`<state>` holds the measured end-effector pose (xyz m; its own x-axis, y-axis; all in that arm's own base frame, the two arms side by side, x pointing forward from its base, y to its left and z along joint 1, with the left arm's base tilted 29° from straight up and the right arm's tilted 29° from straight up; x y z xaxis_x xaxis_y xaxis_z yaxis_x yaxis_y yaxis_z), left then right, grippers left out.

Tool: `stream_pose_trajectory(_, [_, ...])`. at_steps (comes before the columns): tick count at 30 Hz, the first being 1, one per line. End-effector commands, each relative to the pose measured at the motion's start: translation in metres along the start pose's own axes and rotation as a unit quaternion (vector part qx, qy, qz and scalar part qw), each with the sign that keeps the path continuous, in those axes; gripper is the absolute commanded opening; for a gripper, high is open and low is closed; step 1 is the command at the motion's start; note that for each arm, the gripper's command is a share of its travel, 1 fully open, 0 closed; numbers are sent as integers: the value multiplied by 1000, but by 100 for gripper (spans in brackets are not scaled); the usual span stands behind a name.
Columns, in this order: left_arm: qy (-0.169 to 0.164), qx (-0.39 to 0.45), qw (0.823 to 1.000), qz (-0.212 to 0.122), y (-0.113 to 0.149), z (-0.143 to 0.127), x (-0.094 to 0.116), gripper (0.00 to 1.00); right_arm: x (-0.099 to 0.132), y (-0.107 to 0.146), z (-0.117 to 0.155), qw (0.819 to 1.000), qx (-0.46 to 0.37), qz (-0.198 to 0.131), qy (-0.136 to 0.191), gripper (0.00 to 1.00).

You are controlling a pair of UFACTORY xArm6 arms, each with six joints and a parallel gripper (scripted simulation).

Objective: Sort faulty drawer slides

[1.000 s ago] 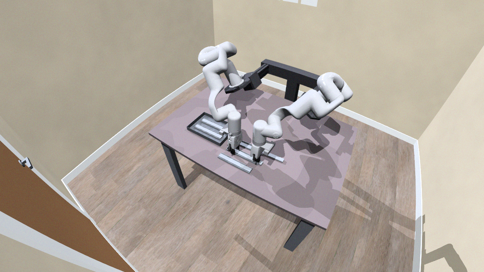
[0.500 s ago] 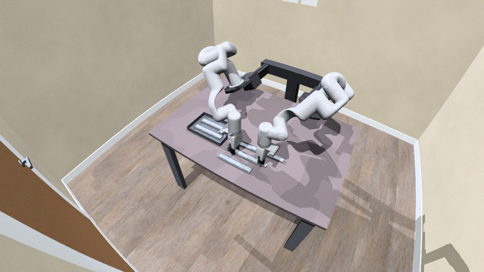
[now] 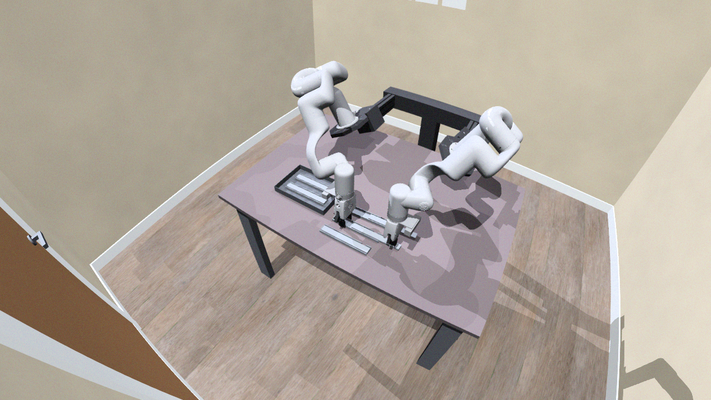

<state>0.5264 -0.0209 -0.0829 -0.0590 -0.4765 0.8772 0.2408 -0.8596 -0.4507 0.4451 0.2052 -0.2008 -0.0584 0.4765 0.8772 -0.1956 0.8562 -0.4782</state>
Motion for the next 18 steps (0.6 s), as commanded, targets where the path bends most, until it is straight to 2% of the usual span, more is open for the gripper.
stream_pose_trajectory(1, [1,0,1000,-1,-11,3,1,0,2,0,-2,1000,0,-1,-2,0])
stream_pose_trajectory(18, [1,0,1000,-1,-43,9,1,0,2,0,-2,1000,-1,-1,-2,0])
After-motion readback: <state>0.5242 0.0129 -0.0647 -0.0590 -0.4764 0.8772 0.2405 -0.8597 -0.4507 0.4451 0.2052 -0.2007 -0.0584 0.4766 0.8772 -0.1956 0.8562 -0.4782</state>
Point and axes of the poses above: on each arm, the point where the finger pads meet when closed, its own x axis back along the fingers, its own z axis across the jaws, y = z × x, the point moved 6 cm from there along x, back along the fingers, and after that the axes turned 11 degrees about x, right-handed, at the moved point
